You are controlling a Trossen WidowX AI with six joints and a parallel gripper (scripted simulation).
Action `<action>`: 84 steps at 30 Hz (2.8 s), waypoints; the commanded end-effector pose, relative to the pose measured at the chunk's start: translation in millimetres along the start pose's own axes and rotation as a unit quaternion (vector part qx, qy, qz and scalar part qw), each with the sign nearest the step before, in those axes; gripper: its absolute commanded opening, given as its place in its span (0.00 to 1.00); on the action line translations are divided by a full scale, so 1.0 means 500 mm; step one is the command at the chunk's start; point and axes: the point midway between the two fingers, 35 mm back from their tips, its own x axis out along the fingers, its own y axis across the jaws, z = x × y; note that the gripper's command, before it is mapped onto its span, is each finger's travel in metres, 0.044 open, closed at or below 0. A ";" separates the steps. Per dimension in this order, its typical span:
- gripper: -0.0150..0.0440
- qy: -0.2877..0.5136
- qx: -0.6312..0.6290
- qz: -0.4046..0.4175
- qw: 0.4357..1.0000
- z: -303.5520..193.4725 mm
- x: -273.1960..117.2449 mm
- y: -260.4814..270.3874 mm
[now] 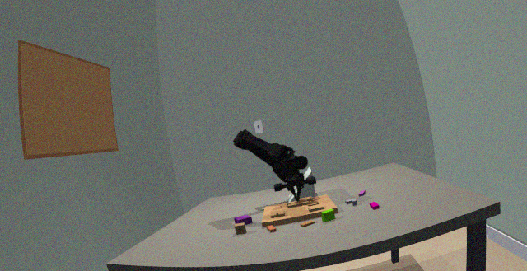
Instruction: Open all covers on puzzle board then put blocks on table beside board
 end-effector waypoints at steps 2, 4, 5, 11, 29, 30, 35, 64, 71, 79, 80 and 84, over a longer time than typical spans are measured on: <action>0.25 0.001 0.001 0.002 1.000 0.001 0.001 0.013; 0.25 0.001 0.001 0.002 1.000 0.001 0.001 0.017; 0.25 0.001 0.001 0.002 1.000 0.001 0.001 0.019; 0.25 0.001 0.001 0.003 1.000 0.002 0.001 0.031; 0.25 0.001 0.002 0.003 1.000 0.001 0.001 0.067; 0.25 0.001 0.002 0.003 1.000 0.001 0.001 0.069; 0.25 0.001 0.002 0.003 1.000 0.000 0.002 0.079; 0.25 0.001 0.002 0.002 1.000 -0.003 -0.014 0.122; 0.25 0.001 0.002 0.002 1.000 -0.002 -0.032 0.125; 0.25 0.001 0.002 0.003 1.000 -0.002 -0.052 0.128; 0.25 0.001 0.002 0.003 1.000 -0.002 -0.055 0.129; 0.25 0.001 0.002 0.003 1.000 -0.002 -0.065 0.130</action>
